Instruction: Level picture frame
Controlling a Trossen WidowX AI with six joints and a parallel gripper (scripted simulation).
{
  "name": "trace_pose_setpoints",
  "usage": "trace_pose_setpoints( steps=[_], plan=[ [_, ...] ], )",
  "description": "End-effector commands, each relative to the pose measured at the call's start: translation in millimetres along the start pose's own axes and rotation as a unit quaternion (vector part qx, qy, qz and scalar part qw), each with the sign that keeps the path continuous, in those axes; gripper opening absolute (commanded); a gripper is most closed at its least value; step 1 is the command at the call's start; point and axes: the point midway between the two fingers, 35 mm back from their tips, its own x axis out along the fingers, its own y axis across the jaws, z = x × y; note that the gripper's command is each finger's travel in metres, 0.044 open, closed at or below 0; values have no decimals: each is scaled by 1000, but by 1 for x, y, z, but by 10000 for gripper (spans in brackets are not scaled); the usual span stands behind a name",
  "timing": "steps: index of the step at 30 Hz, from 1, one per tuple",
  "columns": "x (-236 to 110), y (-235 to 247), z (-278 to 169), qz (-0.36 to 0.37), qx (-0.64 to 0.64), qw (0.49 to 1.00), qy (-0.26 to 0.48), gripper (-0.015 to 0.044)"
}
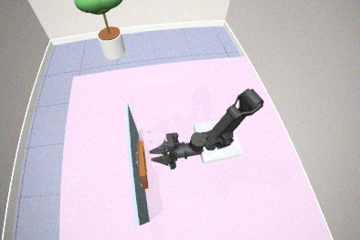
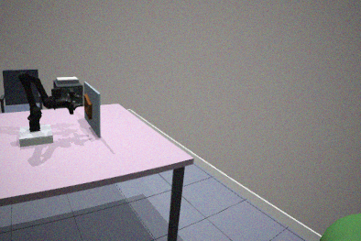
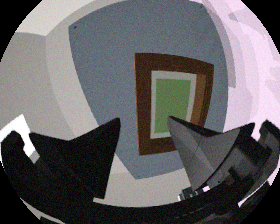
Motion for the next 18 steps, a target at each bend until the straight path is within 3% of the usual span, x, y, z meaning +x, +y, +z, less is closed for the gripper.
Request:
trace_pose_setpoints(
  steps=[1, 18],
  plan=[
    [0, 0, -1, 0, -1, 1000, 2, 260],
    [23, 1, -1, 1, -1, 1000, 2, 260]
  ],
)
